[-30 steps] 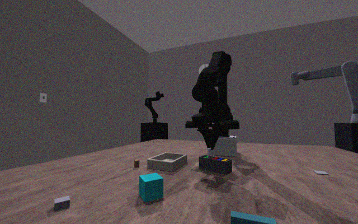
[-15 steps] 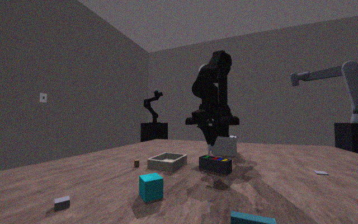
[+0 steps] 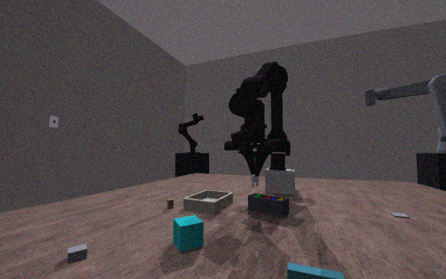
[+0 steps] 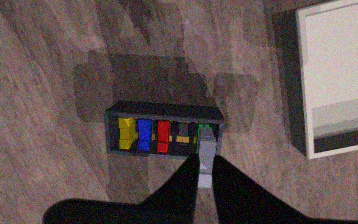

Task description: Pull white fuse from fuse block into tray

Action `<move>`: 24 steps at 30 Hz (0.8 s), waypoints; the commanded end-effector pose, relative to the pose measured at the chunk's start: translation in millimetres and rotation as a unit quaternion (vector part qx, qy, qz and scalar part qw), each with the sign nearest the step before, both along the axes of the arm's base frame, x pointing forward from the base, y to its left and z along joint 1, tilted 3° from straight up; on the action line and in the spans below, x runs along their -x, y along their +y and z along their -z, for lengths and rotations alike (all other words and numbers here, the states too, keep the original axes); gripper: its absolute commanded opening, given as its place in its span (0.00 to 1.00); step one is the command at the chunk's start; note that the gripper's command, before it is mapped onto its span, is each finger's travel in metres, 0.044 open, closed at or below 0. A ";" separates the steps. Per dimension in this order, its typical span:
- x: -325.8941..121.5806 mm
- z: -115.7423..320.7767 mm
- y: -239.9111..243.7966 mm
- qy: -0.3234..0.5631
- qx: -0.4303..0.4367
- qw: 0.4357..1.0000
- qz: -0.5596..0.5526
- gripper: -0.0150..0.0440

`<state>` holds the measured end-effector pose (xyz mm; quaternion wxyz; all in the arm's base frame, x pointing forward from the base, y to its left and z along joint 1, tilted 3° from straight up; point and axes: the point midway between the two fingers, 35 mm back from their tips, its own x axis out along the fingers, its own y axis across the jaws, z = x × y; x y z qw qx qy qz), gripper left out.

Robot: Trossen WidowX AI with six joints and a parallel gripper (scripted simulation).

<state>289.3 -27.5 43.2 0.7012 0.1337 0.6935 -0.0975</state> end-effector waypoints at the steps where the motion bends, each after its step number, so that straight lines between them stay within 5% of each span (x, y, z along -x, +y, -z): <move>1: -4.4 0.4 -21.4 0.002 0.004 1.000 -0.001 0.25; 24: -3.2 5.4 -143.1 0.003 0.009 1.000 -0.001 0.25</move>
